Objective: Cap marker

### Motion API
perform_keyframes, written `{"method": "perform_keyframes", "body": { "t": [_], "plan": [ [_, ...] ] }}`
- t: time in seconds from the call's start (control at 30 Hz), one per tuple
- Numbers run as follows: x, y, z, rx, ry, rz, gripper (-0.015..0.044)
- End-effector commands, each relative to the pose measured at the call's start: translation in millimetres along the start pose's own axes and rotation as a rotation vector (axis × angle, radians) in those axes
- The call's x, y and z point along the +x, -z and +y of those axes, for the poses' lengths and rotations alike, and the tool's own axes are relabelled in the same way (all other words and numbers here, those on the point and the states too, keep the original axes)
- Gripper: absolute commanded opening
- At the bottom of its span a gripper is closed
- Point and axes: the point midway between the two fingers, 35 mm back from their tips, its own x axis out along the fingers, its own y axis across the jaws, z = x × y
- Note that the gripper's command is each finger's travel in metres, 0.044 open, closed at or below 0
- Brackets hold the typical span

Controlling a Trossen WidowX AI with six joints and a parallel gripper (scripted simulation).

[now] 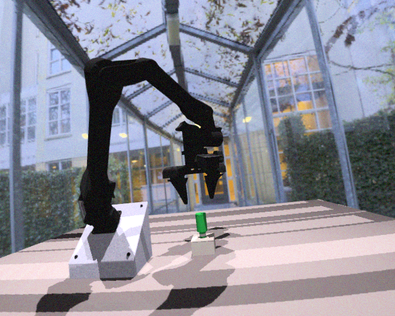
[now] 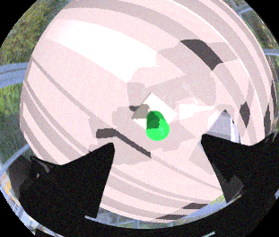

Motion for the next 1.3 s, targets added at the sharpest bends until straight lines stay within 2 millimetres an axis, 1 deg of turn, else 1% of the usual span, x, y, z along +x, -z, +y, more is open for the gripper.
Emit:
{"method": "perform_keyframes", "body": {
  "t": [0.0,0.07,0.3,0.37,0.53,0.97,1.27],
  "plan": [
    [-7,-1,-1,-0.005,-0.003,0.004,0.0414],
    [-6,0,-1,-0.121,-0.003,0.004,0.0361],
    [1,0,-1,-0.745,-0.002,0.0,0.0177],
    [2,0,-1,-0.803,-0.002,0.0,0.0125],
    [2,0,-1,-0.803,-0.002,0.0,0.0],
    [2,0,-1,-0.803,-0.002,0.0,0.0],
    [13,0,-1,-0.803,-0.002,-0.001,0.0]
  ]
}}
